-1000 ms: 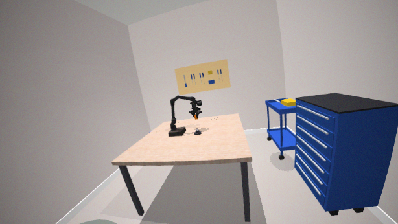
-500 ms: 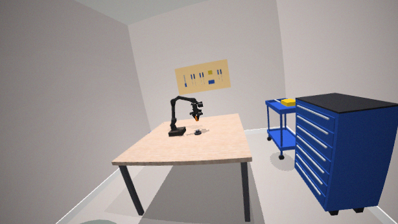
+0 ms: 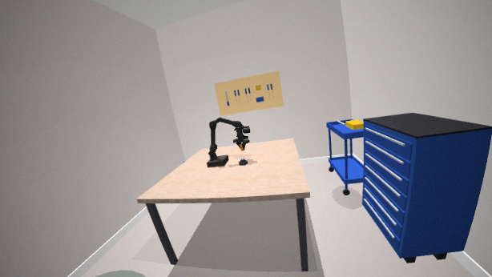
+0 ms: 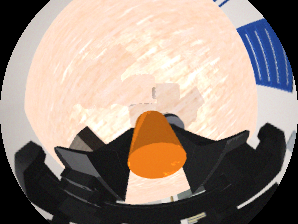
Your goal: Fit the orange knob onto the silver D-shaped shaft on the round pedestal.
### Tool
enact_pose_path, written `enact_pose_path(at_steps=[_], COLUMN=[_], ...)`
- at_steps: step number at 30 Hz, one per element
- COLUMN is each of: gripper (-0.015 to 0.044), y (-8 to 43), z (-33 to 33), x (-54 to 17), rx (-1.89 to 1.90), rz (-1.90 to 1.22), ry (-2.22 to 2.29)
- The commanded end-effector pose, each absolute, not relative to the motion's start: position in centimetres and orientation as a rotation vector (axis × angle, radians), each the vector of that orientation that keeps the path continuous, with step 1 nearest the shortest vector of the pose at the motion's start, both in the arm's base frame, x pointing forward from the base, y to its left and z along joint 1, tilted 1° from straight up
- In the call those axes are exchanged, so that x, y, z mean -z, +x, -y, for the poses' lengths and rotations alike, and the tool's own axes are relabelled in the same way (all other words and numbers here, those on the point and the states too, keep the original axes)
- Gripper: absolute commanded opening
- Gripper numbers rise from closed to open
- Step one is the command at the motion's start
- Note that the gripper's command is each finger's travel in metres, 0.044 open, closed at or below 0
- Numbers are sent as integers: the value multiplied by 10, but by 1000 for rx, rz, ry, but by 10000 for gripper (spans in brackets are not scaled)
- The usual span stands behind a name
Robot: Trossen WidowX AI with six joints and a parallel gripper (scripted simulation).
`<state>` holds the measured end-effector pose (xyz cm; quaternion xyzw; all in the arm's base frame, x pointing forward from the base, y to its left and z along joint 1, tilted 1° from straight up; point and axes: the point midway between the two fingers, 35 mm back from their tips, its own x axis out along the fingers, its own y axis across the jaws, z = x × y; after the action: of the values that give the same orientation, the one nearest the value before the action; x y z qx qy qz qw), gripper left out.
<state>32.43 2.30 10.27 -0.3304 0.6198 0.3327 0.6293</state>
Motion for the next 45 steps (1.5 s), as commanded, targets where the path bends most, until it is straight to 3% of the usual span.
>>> enact_pose_path(at_steps=[1,25,45], gripper=[0,0,0], y=[326,330,330], z=[-10,60,62], x=[-99,-78,-55], rx=[-754,-773,-765], rz=[-1423,-1417,-1420], ry=[-756,-783,-775])
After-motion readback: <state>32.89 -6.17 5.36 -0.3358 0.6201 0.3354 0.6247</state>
